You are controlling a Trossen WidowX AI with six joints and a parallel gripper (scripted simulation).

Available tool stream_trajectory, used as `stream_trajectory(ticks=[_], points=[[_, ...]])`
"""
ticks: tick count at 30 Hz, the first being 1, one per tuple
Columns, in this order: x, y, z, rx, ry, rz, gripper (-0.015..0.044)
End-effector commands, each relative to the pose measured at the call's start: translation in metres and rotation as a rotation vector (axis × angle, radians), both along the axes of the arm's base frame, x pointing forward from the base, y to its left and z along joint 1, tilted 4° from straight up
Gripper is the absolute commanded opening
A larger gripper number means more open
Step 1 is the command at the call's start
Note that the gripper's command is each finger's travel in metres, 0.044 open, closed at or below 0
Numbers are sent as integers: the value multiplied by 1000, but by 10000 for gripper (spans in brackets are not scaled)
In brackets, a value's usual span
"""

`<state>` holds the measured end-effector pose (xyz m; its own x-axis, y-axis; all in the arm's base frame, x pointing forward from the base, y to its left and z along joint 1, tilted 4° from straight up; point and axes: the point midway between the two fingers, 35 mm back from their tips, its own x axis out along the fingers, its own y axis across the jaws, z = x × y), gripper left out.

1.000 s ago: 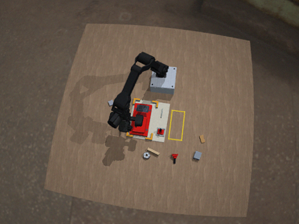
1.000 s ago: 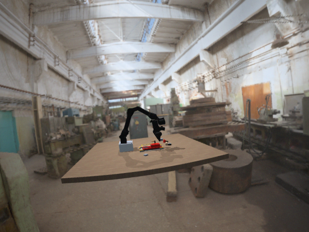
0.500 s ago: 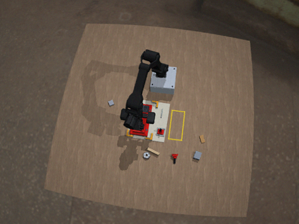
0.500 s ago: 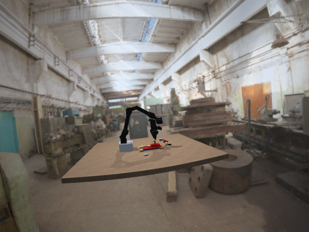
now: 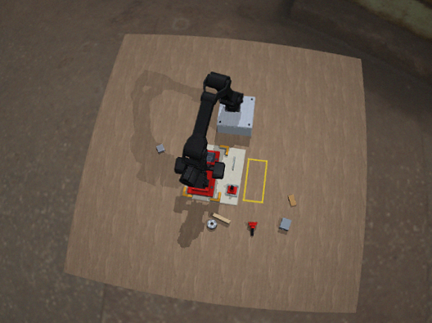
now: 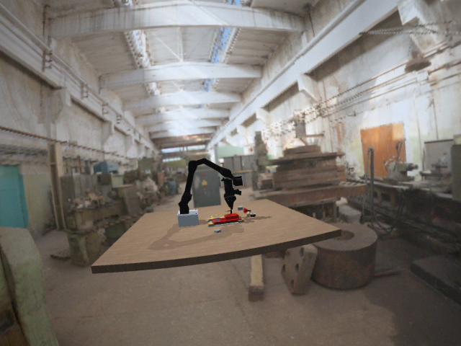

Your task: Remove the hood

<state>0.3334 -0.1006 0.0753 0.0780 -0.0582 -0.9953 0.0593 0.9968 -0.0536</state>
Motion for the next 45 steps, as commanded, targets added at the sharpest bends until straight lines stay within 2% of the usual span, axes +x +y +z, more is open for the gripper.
stream_trajectory(ticks=[1, 45], points=[[0, -1, -4, -3, 3, -5, 440], [2, -3, -30, -3, 3, -5, 440]])
